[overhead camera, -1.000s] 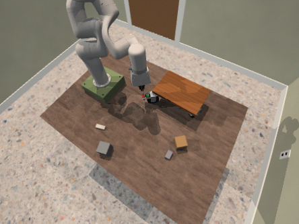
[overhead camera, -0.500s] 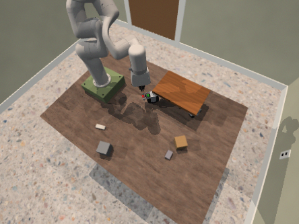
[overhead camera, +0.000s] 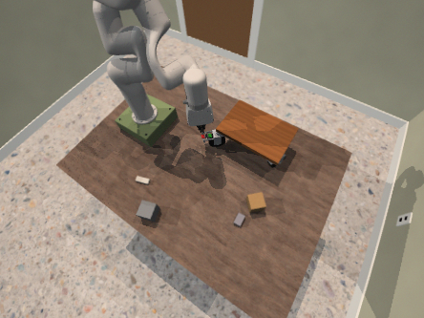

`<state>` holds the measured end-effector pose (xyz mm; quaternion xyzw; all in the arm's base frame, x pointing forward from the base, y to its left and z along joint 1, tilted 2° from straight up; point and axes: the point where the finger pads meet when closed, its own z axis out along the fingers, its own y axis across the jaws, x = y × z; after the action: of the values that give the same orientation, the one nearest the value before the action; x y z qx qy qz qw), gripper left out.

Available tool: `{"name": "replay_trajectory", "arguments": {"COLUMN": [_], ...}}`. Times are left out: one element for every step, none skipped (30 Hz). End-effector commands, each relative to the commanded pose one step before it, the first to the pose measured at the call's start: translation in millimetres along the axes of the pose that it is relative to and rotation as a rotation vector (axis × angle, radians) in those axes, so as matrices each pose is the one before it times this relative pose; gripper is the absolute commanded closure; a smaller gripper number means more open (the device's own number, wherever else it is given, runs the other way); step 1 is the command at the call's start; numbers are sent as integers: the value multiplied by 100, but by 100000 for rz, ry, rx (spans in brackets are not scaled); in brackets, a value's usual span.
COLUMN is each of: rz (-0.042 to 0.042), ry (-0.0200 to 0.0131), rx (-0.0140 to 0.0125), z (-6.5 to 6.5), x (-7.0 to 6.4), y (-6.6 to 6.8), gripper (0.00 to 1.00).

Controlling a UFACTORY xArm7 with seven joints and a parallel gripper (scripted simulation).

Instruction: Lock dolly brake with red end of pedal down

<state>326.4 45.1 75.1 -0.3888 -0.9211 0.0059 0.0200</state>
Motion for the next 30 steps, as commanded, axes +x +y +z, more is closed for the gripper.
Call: {"name": "replay_trajectory", "arguments": {"rz": [49, 3, 0, 0, -2, 3, -3, 4, -6, 6, -1, -4, 5, -1, -6, 4, 3, 0, -3, 0, 0, -5, 4, 2, 1, 0, 0, -1, -1, -1], "ry": [-184, 0, 0, 0, 0, 0, 0, 0, 0, 0, 0, 0, 0, 0, 0, 1, 0, 0, 0, 0, 0, -1, 0, 0, 0, 0, 0, 0, 0, 0], "rx": [-105, 10, 0, 0, -6, 9, -10, 15, -20, 22, -3, -13, 22, -2, -24, 19, 14, -1, -13, 0, 0, -23, 20, 13, 7, 2, -1, -4, -5, -6], "z": [1245, 255, 0, 0, 248, 235, 226, 212, 203, 187, 177, 166, 151, 141, 132, 117, 108, 100, 91, 0, 0, 83, 72, 65, 58, 52, 46, 40, 34, 29], "x": [-174, -2, 0, 0, 0, -2, 1, -2, 2, -3, 0, 1, -3, 0, 2, -2, -2, 0, 1, 0, 0, 1, -2, -1, -1, 0, 0, 0, 0, 0], "y": [160, 1, 0, 0, 4, 1, 5, -1, 7, -3, 3, 5, -4, 2, 7, -3, -2, 2, 5, 0, 0, 7, -4, -2, -1, 0, 1, 1, 2, 2], "gripper": [100, 100, 100, 100, 100, 100, 100, 100, 100, 100, 100, 100, 100, 100, 100, 100, 100, 100, 100, 100, 100, 100, 100, 100, 100, 100, 100, 100, 100, 100]}}
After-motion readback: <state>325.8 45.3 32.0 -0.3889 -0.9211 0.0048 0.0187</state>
